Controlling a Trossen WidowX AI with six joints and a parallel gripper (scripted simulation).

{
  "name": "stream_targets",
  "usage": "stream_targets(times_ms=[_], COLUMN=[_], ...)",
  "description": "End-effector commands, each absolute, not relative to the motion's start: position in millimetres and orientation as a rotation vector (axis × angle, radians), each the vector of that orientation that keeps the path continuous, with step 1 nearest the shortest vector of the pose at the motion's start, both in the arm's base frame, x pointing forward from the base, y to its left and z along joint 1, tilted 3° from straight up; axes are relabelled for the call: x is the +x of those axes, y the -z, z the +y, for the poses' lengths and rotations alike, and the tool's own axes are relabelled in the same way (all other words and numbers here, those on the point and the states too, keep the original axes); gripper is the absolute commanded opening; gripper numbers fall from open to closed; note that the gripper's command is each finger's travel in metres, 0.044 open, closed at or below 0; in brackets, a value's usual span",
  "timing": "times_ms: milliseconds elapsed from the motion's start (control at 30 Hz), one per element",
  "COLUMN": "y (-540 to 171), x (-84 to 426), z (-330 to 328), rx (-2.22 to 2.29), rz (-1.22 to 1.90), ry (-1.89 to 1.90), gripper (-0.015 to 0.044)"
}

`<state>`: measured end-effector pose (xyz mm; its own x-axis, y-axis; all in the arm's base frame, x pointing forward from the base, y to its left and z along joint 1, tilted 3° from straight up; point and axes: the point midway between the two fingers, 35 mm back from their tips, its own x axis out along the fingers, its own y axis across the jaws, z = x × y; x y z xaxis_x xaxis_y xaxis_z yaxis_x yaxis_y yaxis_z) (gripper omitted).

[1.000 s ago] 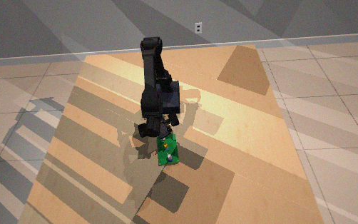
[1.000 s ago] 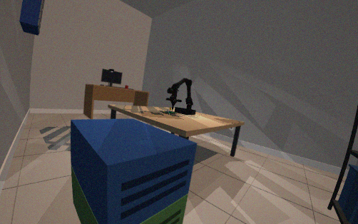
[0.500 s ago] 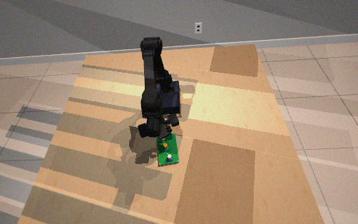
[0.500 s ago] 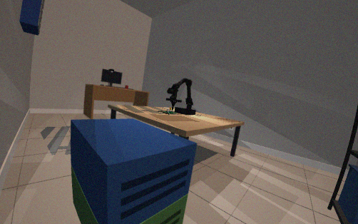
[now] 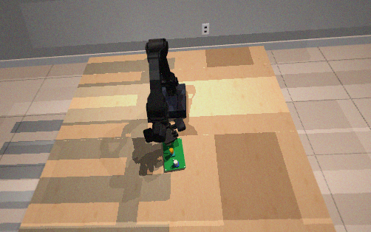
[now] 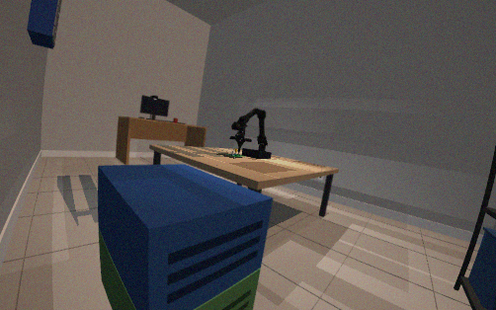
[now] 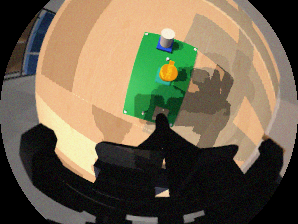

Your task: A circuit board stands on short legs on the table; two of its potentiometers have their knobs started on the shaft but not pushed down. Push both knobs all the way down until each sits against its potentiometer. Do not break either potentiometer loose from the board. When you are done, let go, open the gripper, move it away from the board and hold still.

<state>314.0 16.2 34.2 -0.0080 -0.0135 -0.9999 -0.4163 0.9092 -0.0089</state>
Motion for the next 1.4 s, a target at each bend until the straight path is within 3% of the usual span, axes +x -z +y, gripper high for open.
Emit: stream_targets(times_ms=[0, 1367], y=[-27.9, -24.2], x=[315.5, 315.5], z=[15.6, 15.6], rx=[-0.351, -0.351], rz=[1.561, 1.561], ry=[-0.329, -0.329], gripper=[0.0000, 0.0000])
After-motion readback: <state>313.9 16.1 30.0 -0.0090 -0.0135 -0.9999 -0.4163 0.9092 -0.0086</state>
